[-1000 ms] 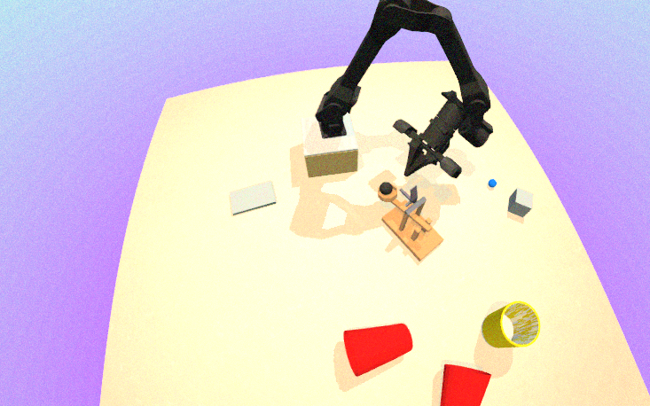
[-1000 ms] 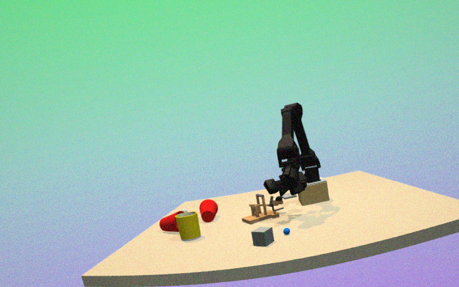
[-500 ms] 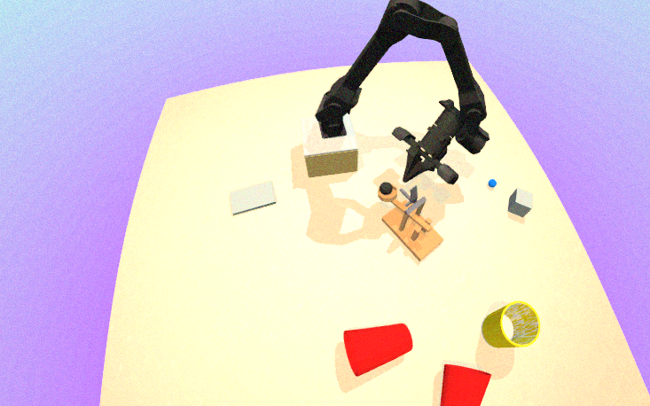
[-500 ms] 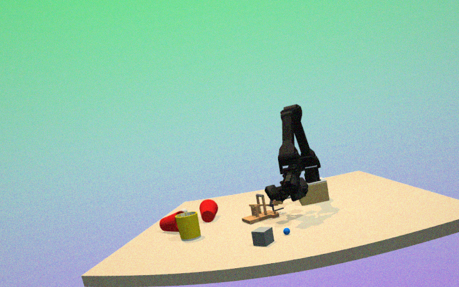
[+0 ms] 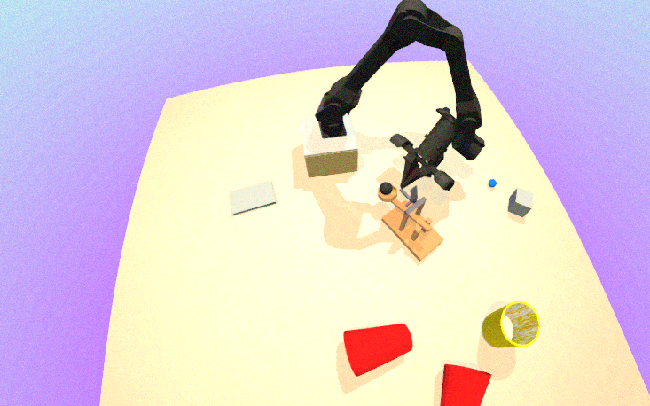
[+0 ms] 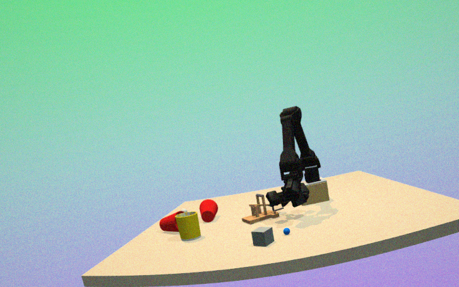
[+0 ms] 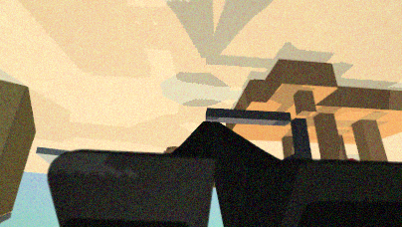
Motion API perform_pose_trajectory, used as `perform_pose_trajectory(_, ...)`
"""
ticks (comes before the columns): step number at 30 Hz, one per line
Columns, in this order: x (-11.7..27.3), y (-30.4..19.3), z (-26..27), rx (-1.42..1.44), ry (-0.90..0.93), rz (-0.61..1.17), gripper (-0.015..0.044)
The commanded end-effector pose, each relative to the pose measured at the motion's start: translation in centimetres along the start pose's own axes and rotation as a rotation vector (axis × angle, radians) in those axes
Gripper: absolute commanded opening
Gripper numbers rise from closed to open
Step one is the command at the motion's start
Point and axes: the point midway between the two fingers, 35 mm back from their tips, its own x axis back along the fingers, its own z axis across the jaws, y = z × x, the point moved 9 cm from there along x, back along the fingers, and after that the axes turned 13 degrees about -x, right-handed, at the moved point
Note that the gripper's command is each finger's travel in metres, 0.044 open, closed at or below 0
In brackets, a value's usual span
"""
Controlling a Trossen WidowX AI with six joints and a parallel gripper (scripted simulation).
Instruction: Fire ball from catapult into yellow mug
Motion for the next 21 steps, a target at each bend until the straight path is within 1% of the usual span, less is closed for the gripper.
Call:
perform_pose_trajectory(1,-0.6,0.3,0.2,0.007,-0.003,0.005,0.0000)
perform_pose_trajectory(7,-2.1,1.7,0.7,0.007,-0.003,0.005,0.0000)
perform_pose_trajectory(11,-1.9,1.8,0.7,0.007,-0.003,0.005,0.0000)
perform_pose_trajectory(13,0.2,1.4,0.2,0.006,-0.003,0.002,0.0000)
perform_pose_trajectory(18,8.7,-1.5,-0.4,0.002,-0.006,-0.003,0.0000)
perform_pose_trajectory(20,10.7,-2.6,-0.3,0.001,-0.006,-0.003,0.0000)
perform_pose_trajectory(21,10.9,-2.8,-0.3,0.001,-0.006,-0.003,0.0000)
